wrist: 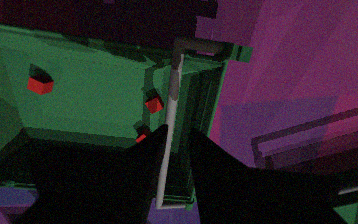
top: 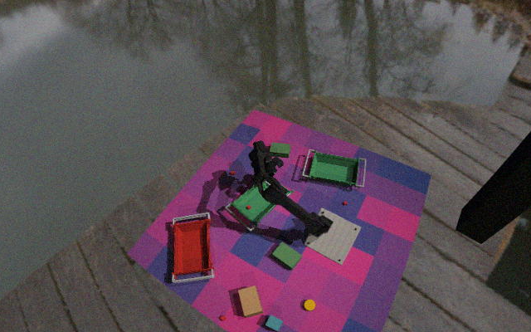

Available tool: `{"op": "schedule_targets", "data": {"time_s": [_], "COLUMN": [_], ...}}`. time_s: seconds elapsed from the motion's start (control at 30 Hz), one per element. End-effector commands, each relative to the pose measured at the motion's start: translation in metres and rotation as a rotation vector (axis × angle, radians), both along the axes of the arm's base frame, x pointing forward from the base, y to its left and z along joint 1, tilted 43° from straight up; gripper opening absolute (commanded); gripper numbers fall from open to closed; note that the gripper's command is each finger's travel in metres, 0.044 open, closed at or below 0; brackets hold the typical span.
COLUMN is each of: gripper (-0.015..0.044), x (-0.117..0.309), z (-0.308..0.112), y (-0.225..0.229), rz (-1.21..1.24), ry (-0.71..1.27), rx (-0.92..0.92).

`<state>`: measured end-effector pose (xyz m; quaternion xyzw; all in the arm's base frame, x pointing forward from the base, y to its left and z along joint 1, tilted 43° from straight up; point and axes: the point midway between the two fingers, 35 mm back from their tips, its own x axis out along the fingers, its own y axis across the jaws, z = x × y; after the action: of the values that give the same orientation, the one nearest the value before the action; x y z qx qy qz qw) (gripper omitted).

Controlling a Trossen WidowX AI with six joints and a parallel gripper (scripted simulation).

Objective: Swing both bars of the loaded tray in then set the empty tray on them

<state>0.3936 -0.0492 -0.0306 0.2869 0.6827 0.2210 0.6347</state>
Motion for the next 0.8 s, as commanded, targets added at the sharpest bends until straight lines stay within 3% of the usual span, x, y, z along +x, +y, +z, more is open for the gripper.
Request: {"op": "schedule_targets", "data": {"time_s": [0.0,0.2,0.27,0.77], "gripper": [0.0088,0.0088,0.0088,0.0088], "x": [0.003,0.004,0.007,0.023], "z": [0.011,0.059,0.042,0.126], "y": [-0.012,-0.055,-0.029,0.103], "rz": [0.001,0.003,0.063,1.401], "ry": [-0.005,-0.005,-0.052,-1.242], "rx": [-0.004,-0.006,-0.002,0.033]}}
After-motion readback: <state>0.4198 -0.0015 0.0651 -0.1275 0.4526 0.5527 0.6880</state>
